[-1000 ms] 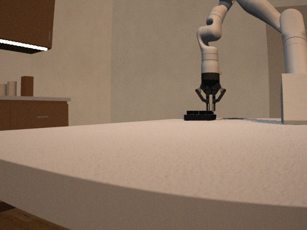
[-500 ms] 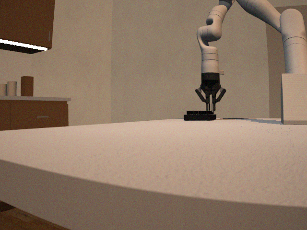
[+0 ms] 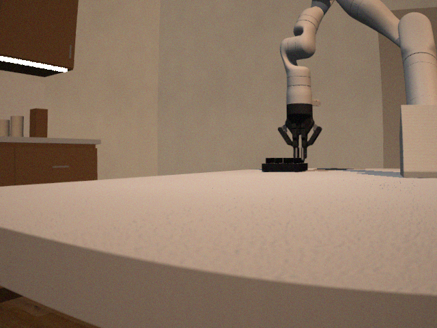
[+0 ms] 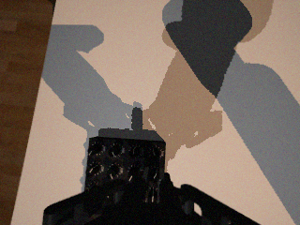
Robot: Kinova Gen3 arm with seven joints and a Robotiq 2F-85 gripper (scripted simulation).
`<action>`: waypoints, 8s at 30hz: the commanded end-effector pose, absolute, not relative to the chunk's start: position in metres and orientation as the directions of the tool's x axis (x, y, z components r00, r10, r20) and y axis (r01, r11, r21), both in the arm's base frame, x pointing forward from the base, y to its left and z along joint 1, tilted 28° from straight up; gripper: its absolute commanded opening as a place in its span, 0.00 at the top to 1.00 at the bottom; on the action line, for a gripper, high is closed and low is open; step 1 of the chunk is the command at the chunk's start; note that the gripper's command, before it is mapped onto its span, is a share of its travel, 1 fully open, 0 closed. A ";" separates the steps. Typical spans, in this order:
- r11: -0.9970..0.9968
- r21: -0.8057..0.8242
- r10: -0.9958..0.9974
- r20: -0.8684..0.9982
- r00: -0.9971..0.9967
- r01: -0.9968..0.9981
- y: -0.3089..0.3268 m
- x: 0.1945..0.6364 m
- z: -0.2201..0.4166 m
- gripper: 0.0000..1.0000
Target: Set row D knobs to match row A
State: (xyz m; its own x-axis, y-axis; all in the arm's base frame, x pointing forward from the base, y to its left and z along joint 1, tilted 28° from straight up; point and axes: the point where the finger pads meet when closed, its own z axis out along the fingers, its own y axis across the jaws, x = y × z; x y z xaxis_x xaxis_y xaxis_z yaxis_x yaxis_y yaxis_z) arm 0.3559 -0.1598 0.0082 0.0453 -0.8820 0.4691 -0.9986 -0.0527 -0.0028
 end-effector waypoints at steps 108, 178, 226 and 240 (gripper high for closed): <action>0.000 -0.033 -0.883 0.468 -0.016 -0.999 -0.156 0.355 0.072 0.81; 0.000 -0.033 -0.883 0.468 -0.016 -0.999 -0.174 0.356 0.039 0.81; 0.000 -0.033 -0.883 0.468 -0.015 -0.999 -0.177 0.357 0.033 0.81; 0.000 -0.033 -0.883 0.468 -0.016 -0.999 -0.177 0.357 0.032 0.81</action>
